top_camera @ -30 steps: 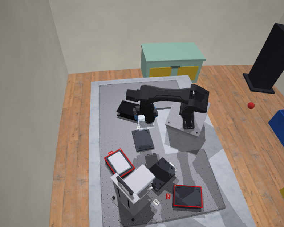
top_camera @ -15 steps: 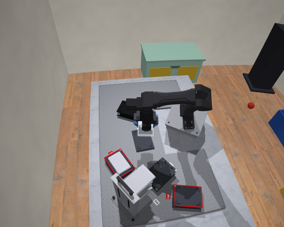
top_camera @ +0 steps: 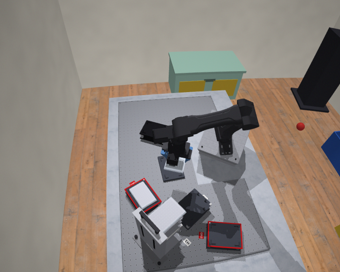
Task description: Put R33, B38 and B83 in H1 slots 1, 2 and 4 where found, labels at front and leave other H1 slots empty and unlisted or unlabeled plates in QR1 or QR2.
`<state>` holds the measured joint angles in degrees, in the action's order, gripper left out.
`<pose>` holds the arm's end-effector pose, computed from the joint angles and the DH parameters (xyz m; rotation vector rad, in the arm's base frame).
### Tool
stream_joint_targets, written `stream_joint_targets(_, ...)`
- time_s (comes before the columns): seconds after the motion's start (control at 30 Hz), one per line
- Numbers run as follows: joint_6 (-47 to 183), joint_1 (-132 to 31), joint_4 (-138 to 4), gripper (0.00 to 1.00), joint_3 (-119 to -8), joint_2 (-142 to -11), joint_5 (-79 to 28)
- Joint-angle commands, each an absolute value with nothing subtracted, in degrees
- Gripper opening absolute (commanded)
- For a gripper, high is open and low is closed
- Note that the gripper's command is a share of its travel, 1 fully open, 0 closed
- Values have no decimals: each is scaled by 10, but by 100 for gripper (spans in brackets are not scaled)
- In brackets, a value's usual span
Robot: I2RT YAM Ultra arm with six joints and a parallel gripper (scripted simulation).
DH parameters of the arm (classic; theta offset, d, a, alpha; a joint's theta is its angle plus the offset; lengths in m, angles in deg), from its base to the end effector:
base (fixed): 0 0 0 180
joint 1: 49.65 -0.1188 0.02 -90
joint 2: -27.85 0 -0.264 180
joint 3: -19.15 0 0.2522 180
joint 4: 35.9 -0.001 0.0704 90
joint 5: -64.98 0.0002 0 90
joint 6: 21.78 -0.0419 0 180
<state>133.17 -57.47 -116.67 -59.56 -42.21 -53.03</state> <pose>0.2073 0.0493 0.3026 -1.6333 2.0436 0.3760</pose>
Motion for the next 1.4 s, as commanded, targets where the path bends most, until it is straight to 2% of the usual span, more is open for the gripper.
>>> stream_joint_targets(0.0,1268,-598,-1157,86,-620,-400,-518)
stream_joint_targets(1.0,857,-838,-1143,86,-665,-369,-417)
stream_joint_targets(1.37,637,-947,-1139,86,-684,-367,-362)
